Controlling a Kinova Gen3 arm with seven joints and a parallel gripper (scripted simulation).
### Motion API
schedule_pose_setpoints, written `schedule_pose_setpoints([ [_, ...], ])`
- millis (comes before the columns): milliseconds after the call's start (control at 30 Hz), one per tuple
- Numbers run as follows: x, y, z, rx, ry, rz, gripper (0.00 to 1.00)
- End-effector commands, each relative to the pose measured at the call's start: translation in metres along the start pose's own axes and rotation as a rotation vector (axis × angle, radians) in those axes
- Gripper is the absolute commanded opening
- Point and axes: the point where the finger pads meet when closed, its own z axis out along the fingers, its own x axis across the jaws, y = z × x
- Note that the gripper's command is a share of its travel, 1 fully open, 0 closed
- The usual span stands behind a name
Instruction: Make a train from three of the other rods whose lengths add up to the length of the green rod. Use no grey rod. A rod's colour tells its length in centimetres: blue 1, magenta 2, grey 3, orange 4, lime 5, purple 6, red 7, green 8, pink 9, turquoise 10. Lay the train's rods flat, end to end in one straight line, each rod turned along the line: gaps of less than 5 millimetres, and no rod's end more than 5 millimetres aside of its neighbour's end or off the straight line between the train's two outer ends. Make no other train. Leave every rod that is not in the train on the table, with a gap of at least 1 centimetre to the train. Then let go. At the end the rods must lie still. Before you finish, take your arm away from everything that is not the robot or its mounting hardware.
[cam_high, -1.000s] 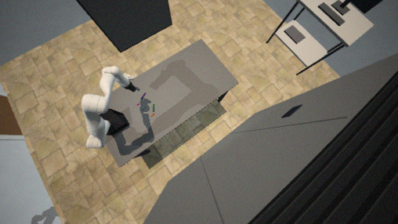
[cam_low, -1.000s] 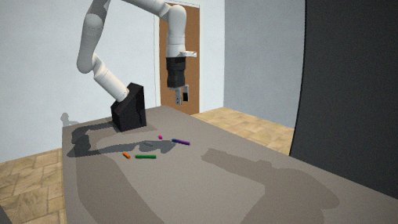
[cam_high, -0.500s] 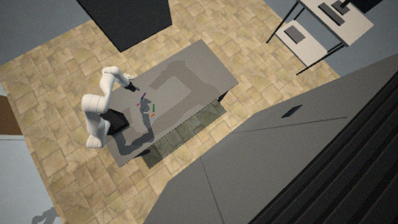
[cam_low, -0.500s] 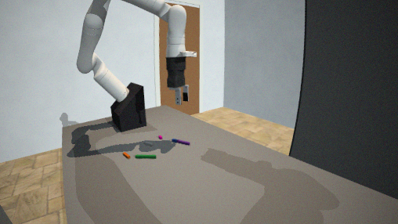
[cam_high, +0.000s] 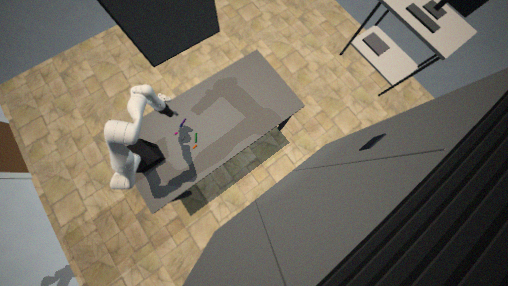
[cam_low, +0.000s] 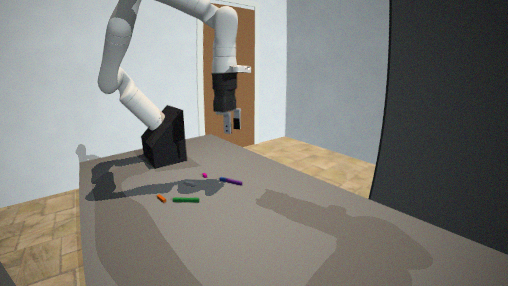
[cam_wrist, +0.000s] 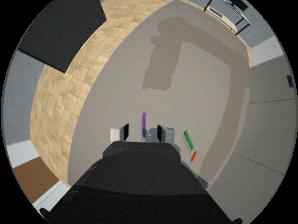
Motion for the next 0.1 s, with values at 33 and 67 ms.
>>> schedule_pose_setpoints([
  [33, -0.0009, 0.0000, -0.0026, 0.000, -0.002, -0.005, 1.00],
  [67, -0.0009, 0.0000, -0.0026, 0.000, -0.002, -0.005, 1.00],
])
